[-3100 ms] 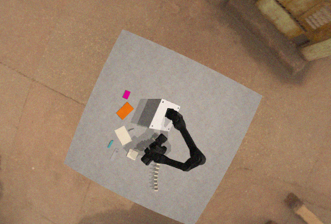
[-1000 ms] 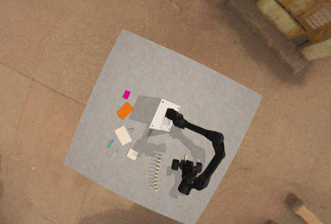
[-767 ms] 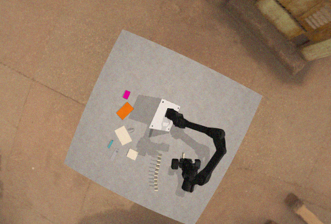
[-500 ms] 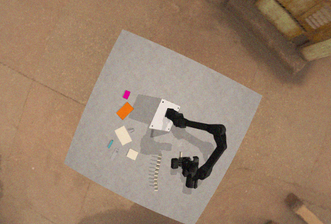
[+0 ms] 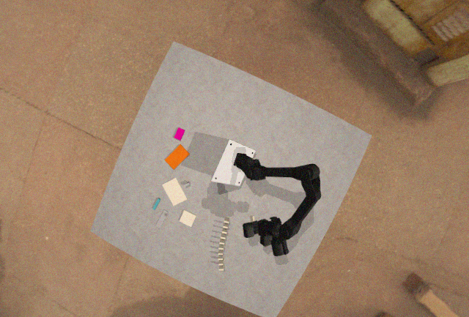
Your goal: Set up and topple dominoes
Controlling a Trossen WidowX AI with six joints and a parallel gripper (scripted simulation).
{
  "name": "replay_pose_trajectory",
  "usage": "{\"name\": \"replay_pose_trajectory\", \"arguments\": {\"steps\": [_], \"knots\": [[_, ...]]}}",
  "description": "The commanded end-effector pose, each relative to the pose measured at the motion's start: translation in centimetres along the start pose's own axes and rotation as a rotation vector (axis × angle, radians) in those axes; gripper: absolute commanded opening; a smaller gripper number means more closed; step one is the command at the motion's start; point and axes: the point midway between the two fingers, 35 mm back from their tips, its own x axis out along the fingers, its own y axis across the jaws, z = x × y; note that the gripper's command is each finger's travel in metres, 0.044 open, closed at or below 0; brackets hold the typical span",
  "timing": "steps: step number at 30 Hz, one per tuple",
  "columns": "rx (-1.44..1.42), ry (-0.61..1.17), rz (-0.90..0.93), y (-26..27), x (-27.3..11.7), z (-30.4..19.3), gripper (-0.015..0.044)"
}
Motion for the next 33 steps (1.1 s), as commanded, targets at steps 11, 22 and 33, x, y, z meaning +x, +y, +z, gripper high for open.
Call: {"name": "replay_pose_trajectory", "arguments": {"steps": [11,22,33], "knots": [[0.012,-0.254,-0.089,0.7,0.7,0.4,0.0024],[0.076,-0.491,-0.099,1.6,0.0,0.8,0.0024],[0.19,-0.724,-0.047,2.5,-1.4,0.5,0.0024]]}}
